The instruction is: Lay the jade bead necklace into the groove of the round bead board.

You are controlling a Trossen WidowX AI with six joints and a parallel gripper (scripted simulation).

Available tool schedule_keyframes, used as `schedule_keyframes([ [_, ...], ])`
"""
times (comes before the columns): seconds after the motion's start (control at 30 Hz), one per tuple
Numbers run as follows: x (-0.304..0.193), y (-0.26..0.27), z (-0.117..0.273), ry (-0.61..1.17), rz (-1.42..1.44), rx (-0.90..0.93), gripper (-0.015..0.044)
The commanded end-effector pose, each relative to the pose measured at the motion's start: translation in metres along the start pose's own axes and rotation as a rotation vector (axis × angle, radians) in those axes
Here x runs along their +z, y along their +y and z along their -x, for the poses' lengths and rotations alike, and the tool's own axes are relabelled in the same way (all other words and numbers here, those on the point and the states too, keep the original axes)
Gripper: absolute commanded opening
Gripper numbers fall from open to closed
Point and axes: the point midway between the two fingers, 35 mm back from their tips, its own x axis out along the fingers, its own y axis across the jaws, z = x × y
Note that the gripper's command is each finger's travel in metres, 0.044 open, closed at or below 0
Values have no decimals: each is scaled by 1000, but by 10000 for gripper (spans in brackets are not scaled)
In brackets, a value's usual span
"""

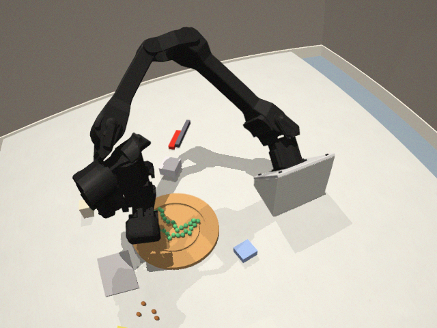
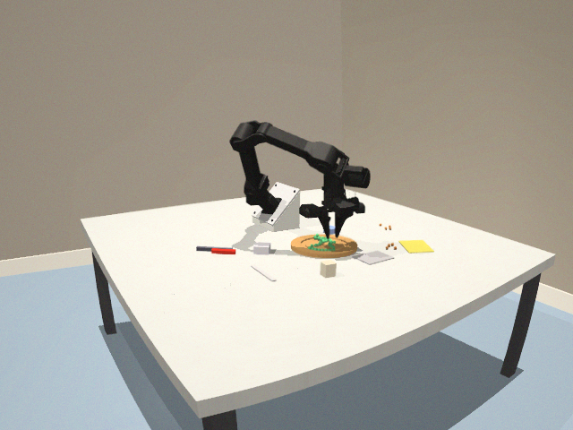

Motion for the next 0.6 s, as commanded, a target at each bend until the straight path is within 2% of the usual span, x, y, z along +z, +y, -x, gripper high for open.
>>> schedule_keyframes([
  [0.0,0,-1,-7,2,5,-5,120],
  [0.57,-2,-1,-28,6,12,-10,120],
])
